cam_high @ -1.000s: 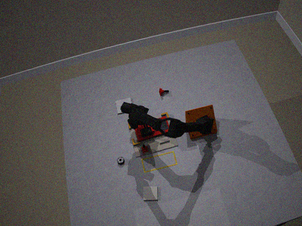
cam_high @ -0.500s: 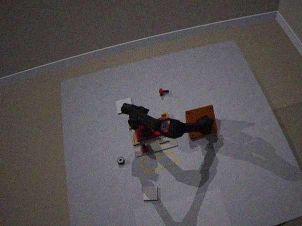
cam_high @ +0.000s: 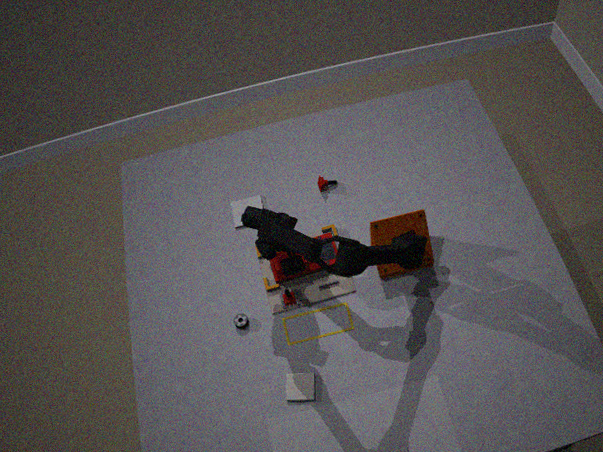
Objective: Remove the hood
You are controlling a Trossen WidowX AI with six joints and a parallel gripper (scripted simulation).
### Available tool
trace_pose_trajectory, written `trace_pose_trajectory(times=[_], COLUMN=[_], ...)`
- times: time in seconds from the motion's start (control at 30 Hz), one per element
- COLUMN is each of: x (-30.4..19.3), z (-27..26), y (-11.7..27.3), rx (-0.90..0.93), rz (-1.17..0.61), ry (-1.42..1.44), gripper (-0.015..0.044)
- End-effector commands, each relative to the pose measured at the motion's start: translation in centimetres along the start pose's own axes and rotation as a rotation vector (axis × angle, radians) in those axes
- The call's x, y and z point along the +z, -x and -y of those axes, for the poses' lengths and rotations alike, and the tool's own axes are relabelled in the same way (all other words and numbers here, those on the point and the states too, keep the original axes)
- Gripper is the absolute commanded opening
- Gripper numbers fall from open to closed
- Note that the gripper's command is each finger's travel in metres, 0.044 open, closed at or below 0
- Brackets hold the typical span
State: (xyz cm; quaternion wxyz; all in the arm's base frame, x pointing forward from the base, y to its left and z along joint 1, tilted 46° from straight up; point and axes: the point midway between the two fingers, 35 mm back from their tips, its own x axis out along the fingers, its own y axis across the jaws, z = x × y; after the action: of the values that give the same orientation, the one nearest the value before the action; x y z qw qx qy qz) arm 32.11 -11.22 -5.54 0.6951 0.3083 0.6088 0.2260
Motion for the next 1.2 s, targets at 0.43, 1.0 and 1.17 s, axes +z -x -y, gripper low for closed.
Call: trace_pose_trajectory(times=[0.43,1.0,1.17], x=[0.0,0.0,0.0], z=[0.0,0.0,0.0], y=[0.9,2.0,2.3], rx=[-0.002,-0.002,-0.001], rz=[0.0,0.0,0.0], ry=[0.001,0.0,0.0], gripper=[0.0,0.0,0.0])
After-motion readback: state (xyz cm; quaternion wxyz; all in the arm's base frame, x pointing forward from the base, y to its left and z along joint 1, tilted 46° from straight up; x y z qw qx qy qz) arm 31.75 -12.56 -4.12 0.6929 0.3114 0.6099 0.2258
